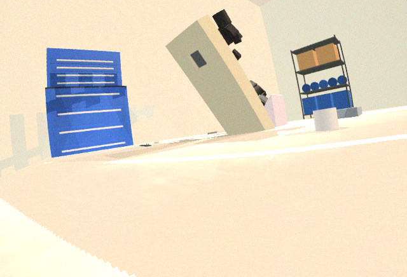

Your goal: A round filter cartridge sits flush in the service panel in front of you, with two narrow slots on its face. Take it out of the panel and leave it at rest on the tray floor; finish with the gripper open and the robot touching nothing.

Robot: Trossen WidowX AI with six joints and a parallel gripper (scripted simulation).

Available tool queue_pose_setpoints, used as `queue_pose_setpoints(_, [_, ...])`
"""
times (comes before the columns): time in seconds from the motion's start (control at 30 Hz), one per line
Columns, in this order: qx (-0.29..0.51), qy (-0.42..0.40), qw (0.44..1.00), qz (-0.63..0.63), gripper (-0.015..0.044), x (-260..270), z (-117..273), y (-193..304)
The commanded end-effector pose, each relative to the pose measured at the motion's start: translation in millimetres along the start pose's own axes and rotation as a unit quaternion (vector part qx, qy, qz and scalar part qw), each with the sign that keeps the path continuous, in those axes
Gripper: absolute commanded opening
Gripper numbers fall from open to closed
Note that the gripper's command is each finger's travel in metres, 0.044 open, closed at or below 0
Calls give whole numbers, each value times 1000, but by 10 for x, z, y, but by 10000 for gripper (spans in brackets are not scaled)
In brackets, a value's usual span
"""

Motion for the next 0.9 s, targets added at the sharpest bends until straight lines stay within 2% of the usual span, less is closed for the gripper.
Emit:
queue_pose_setpoints(0.0, [0,-4,1000,-1,116,6,-49,9])
queue_pose_setpoints(0.47, [0,-4,1000,-1,116,6,-77,9])
queue_pose_setpoints(0.77, [-1,2,1000,3,55,5,-16,-5])
queue_pose_setpoints(0.83, [-1,2,1000,3,3,5,-16,-5])
queue_pose_setpoints(0.87, [-1,2,1000,3,0,5,-16,-5])
Point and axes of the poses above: the point midway between the two fingers, 35 mm back from their tips, its own z axis back along the fingers, its own x axis across the jaws, y = z × x, the point moved 5 cm from there along z, back along the fingers, and after that the axes turned 7 degrees about -z, right-handed, at the moved point
